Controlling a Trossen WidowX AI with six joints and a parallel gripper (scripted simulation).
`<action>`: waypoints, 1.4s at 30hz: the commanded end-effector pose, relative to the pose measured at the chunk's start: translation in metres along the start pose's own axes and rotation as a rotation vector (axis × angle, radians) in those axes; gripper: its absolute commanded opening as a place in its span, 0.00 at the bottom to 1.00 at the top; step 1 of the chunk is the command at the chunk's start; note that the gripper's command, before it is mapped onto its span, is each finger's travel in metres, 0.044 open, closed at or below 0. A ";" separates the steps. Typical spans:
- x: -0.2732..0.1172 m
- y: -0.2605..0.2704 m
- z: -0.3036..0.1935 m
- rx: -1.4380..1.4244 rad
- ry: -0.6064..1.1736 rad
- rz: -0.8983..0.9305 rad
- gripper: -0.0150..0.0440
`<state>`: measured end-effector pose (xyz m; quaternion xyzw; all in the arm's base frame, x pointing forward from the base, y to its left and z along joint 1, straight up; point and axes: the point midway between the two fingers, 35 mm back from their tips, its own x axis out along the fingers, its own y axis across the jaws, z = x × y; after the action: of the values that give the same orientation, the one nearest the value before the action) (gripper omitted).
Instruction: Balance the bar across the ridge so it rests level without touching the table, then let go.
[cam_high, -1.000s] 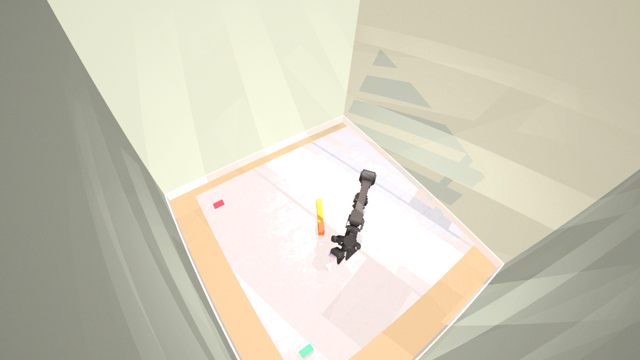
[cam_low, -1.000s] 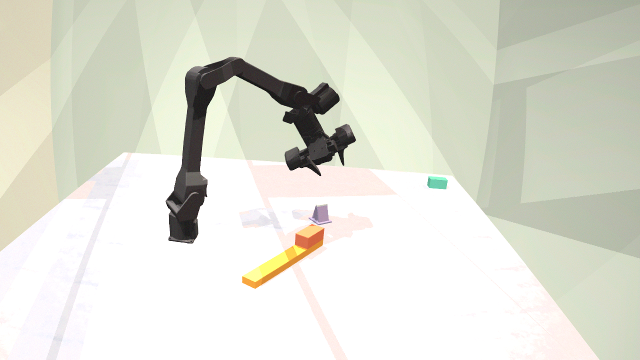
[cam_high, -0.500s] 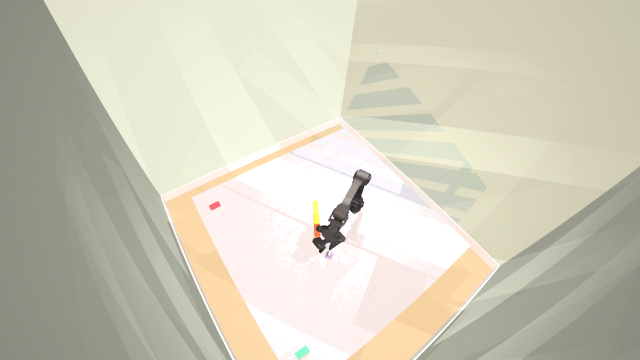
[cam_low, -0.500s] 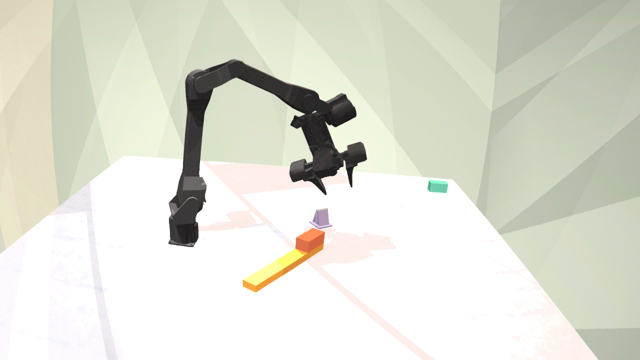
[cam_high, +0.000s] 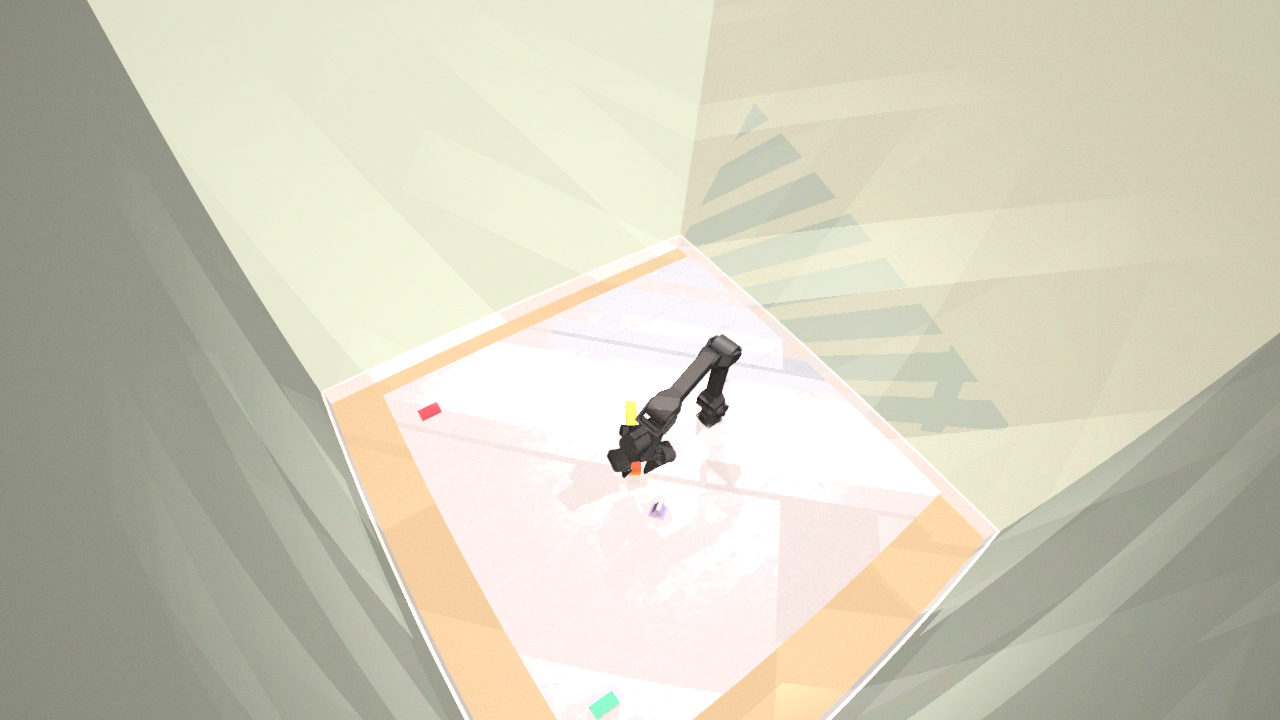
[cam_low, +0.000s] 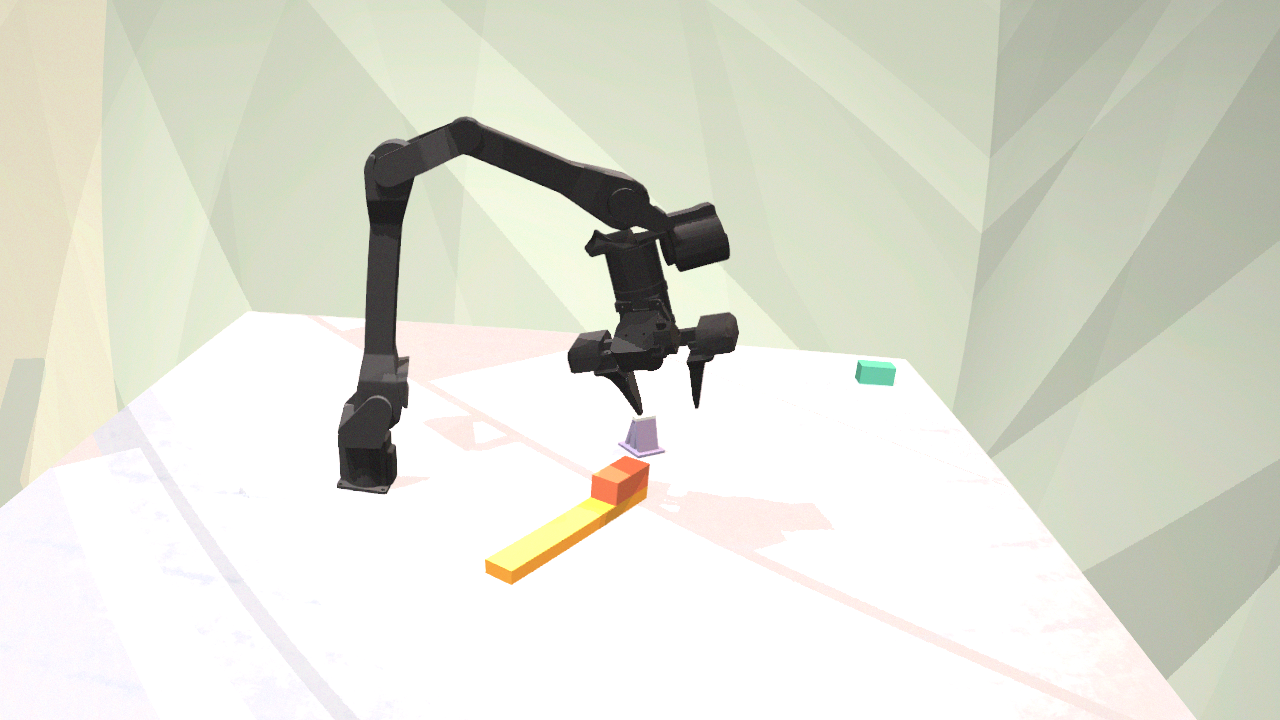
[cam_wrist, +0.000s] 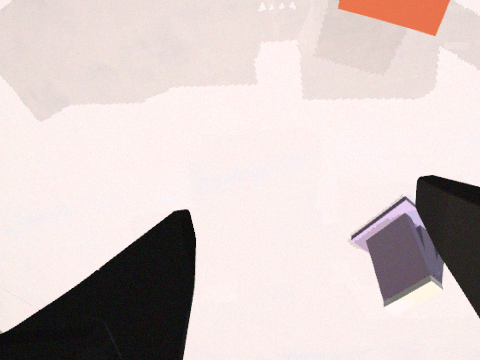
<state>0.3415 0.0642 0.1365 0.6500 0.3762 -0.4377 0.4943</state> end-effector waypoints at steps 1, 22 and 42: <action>-0.006 0.000 0.017 0.027 -0.017 -0.015 0.79; -0.032 -0.029 0.119 0.235 -0.147 -0.187 0.79; 0.001 -0.061 0.158 0.340 -0.182 -0.266 0.79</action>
<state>0.2554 -0.0760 0.1129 0.6297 0.3289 -0.6103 0.3506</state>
